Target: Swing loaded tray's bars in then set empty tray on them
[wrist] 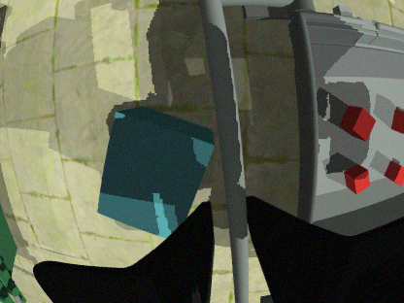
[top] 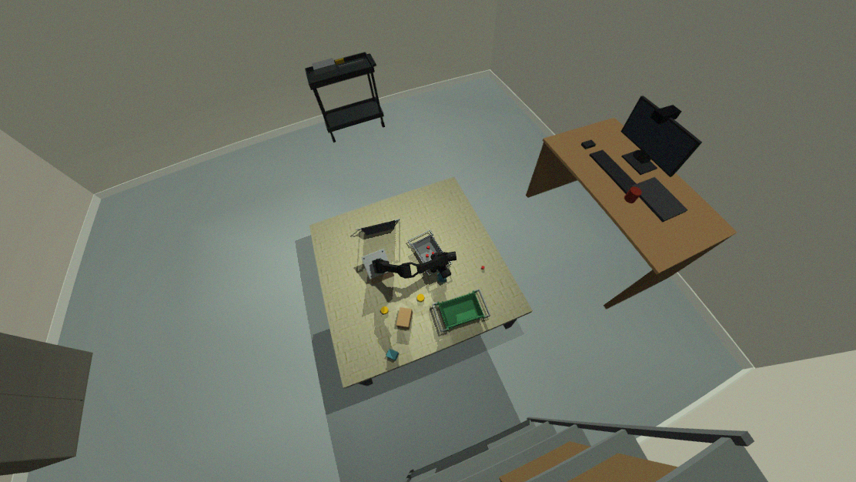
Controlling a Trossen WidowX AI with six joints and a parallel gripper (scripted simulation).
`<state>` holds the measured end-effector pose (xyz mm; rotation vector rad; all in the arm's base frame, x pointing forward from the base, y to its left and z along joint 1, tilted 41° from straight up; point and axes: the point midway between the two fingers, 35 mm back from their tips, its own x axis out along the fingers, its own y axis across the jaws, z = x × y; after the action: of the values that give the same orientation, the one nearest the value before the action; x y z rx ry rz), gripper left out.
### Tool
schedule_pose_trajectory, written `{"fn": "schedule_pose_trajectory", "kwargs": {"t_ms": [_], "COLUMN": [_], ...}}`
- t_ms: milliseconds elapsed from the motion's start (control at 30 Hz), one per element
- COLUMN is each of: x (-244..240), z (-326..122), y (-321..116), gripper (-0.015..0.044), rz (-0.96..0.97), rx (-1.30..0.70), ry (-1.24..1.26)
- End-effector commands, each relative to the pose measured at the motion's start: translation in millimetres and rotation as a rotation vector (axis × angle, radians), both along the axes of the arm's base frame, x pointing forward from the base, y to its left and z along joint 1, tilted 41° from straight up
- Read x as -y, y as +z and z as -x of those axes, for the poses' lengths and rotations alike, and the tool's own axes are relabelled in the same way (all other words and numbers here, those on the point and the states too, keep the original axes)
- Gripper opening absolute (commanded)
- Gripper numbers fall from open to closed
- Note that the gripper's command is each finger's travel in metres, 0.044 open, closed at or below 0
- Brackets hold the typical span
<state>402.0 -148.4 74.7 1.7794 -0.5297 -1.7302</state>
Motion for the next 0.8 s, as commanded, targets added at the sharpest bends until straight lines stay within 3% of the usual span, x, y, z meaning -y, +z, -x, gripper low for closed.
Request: {"fn": "schedule_pose_trajectory", "kwargs": {"t_ms": [0,400,767], "x": [7,-26,-53], "z": [1,6,10], "y": [-12,-3,-21], "gripper": [0.0083,0.0083,0.0083], "rz": [-0.002,-0.005,-0.007], "rx": [-0.01,-0.011,-0.011], "ry": [0.006,0.006,0.006]}}
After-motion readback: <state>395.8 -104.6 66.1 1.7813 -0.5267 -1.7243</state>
